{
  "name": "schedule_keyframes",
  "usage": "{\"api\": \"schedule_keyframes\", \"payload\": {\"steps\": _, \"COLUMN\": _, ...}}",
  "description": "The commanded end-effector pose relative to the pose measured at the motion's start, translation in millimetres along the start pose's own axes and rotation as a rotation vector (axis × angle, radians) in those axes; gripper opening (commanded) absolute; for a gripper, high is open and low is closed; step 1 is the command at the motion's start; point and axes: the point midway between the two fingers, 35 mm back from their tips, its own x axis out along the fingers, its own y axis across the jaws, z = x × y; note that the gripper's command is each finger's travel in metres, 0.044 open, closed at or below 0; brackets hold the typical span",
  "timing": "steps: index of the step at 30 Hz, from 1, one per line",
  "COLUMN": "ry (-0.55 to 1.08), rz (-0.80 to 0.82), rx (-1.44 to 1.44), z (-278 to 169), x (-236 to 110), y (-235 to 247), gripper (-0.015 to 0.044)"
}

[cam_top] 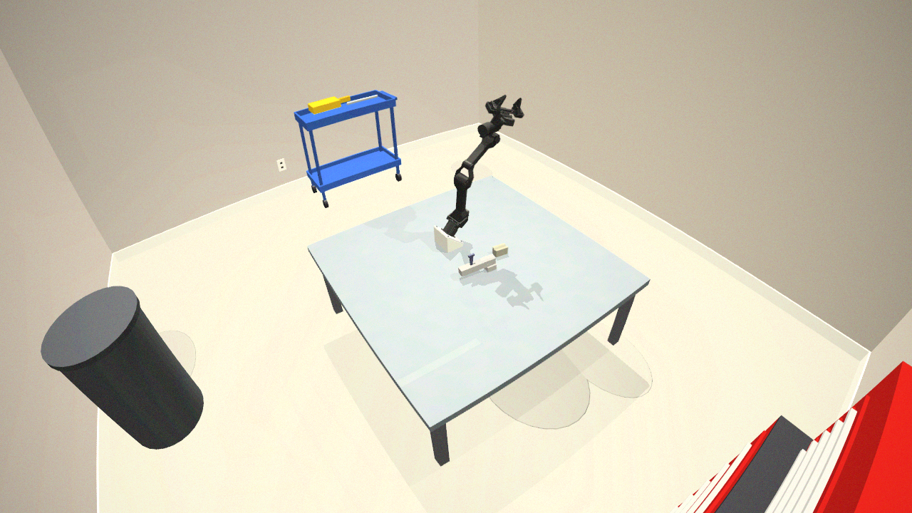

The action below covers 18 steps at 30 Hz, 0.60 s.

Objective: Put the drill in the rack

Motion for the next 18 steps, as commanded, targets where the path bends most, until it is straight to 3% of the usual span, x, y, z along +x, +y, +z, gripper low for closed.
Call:
{"api": "schedule_keyframes", "payload": {"steps": 1, "ry": 0.0, "rz": 0.0, "rx": 0.0, "z": 0.0, "x": 0.0, "y": 0.0, "gripper": 0.0374}}
{"api": "schedule_keyframes", "payload": {"steps": 10, "ry": 0.006, "rz": -0.01, "rx": -0.03, "z": -5.0, "x": -3.4, "y": -4.3, "gripper": 0.0137}}
{"api": "schedule_keyframes", "payload": {"steps": 15, "ry": 0.134, "rz": -0.087, "rx": -0.269, "z": -53.3, "x": -27.8, "y": -49.3, "gripper": 0.0006}}
{"api": "schedule_keyframes", "payload": {"steps": 18, "ry": 0.232, "rz": -0.134, "rx": -0.409, "z": -79.4, "x": -43.5, "y": -82.3, "gripper": 0.0}}
